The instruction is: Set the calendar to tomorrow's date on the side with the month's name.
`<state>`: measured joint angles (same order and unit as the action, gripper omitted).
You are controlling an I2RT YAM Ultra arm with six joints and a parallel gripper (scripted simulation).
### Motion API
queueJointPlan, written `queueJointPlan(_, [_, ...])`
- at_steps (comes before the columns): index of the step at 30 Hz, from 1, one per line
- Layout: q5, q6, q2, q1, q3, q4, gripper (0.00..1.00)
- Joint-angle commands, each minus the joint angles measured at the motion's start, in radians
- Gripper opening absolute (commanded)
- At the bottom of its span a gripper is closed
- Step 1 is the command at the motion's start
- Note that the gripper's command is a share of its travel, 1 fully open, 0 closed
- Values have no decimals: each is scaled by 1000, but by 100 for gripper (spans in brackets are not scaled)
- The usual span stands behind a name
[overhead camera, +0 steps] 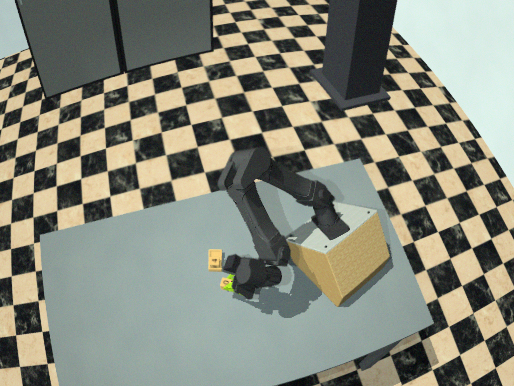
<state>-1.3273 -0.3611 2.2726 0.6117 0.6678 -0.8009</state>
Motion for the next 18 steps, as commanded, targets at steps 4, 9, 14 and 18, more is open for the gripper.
queueJointPlan(4, [-12,-9,-26,28,10,-3,26])
queueJointPlan(9, [-12,-9,-26,28,10,-3,26])
queueJointPlan(14, [-12,-9,-26,28,10,-3,26])
queueJointPlan(18, [-8,-12,-28,26,24,11,26])
